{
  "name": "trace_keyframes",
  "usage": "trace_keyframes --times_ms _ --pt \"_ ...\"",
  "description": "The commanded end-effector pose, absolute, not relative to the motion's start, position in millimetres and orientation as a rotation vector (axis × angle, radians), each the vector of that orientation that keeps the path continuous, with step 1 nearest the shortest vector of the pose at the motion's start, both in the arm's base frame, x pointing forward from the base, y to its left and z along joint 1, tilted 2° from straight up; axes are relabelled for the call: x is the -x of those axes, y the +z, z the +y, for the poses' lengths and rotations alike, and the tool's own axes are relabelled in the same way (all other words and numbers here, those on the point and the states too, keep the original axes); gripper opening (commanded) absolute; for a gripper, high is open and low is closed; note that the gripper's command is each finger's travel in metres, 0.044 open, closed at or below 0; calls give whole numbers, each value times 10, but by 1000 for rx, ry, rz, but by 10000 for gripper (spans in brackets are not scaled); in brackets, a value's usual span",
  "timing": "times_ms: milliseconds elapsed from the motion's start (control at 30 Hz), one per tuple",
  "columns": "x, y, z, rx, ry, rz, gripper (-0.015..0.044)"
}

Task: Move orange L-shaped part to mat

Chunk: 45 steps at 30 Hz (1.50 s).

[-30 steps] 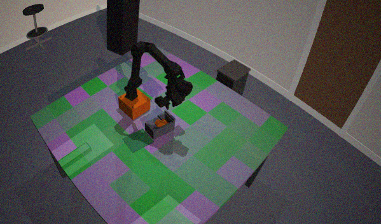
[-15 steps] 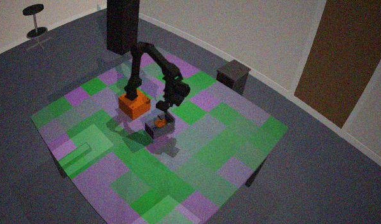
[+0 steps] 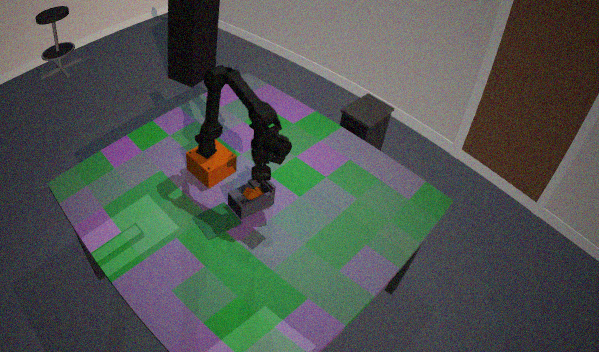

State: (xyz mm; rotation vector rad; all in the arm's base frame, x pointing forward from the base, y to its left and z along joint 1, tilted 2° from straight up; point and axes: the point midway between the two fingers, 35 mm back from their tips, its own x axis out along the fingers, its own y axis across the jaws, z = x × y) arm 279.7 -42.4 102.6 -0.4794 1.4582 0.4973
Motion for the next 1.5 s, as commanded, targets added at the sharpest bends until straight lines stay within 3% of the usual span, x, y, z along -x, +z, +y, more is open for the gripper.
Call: trace_keyframes --times_ms 0,1467 --pt "-2689 1016 -699 944 940 1301 280" --pt "-2724 440 -686 944 940 1301 280"
